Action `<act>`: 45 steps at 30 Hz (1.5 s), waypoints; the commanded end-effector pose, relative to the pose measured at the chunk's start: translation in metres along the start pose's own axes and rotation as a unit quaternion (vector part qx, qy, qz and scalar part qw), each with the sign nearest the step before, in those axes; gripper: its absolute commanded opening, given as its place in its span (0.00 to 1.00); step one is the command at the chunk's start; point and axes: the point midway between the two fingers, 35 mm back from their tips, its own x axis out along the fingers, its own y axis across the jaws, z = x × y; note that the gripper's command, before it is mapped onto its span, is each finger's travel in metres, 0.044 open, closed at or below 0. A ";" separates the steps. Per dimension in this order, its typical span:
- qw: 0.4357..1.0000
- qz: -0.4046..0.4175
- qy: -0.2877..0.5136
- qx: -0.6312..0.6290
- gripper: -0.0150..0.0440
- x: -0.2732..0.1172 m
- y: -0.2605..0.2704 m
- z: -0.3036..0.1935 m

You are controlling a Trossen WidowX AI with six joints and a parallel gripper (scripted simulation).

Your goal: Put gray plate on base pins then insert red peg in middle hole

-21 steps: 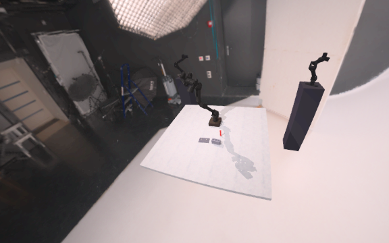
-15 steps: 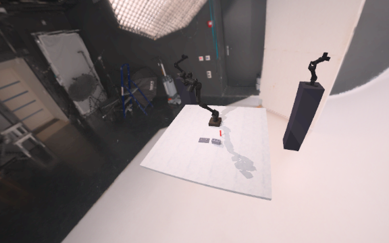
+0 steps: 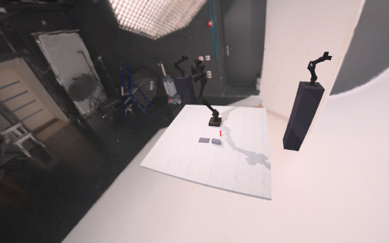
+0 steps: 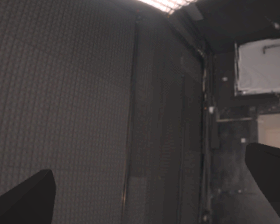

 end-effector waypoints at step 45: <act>0.485 0.846 -0.132 0.179 1.00 -0.484 0.230 0.188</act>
